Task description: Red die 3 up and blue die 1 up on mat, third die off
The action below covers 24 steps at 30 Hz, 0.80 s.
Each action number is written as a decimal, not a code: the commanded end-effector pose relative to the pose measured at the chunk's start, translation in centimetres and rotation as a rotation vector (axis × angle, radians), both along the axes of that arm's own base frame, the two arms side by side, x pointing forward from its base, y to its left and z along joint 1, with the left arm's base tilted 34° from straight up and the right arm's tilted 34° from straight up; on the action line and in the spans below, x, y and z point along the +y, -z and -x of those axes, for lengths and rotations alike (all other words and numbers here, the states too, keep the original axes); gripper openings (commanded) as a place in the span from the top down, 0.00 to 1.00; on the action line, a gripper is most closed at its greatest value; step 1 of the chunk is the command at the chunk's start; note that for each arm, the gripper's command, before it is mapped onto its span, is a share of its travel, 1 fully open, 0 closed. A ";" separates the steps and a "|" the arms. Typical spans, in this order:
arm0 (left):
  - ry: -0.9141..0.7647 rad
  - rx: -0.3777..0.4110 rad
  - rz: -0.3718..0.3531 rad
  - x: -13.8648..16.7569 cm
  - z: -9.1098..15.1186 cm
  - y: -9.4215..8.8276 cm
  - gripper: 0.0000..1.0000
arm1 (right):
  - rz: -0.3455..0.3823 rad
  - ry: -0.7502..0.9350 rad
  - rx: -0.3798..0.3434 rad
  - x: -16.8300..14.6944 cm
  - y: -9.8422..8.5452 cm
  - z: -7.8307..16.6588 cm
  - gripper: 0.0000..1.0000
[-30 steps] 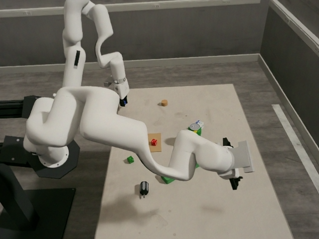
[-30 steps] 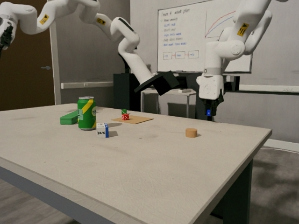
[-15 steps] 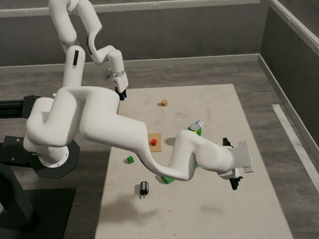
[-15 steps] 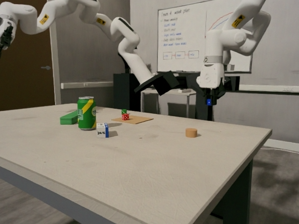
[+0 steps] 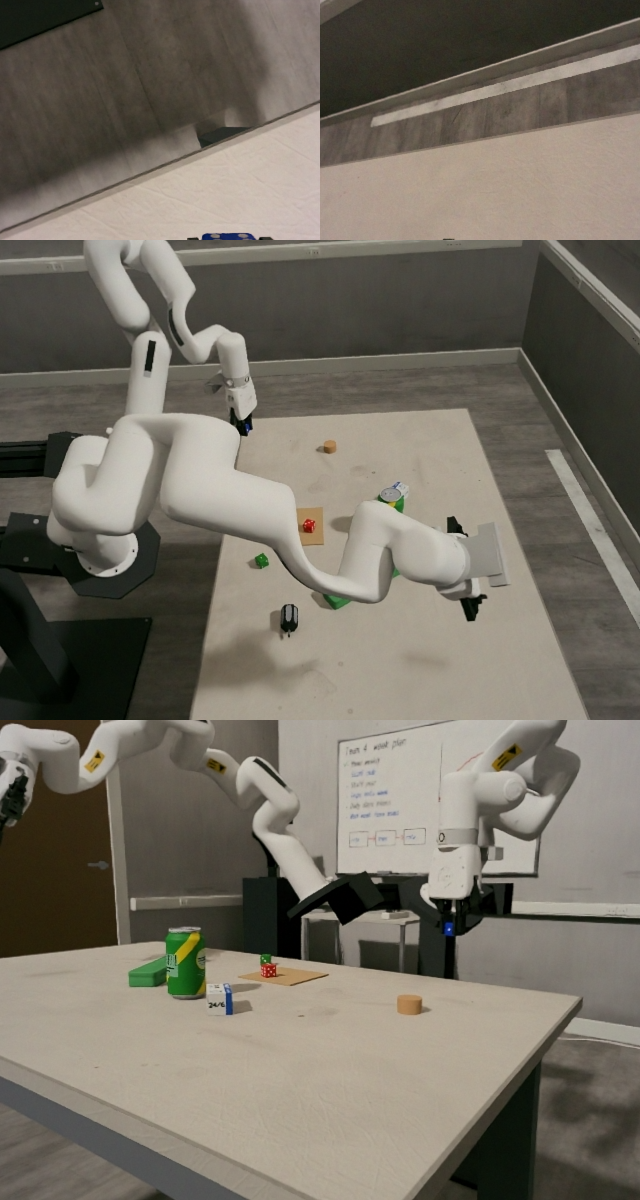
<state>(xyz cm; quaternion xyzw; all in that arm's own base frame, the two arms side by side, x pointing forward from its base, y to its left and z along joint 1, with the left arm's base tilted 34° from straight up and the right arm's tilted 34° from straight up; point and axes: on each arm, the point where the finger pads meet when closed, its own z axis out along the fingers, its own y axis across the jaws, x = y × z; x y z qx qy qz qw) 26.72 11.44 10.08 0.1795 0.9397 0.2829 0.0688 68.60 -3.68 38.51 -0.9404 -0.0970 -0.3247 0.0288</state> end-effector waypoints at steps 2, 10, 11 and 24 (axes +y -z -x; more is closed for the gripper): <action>-0.001 -0.003 0.000 0.0 -0.1 -0.1 0.78 | 0.001 -0.001 -0.005 0.1 -0.3 0.0 0.00; -0.152 -0.095 0.042 0.2 0.0 -0.1 0.78 | 0.001 -0.001 -0.005 0.1 -0.3 0.0 0.00; -0.152 -0.095 0.042 0.2 0.0 -0.1 0.78 | 0.001 -0.001 -0.005 0.1 -0.3 0.0 0.00; -0.517 -0.318 0.144 0.6 0.0 0.0 0.78 | 0.001 -0.001 -0.005 0.1 -0.3 0.0 0.00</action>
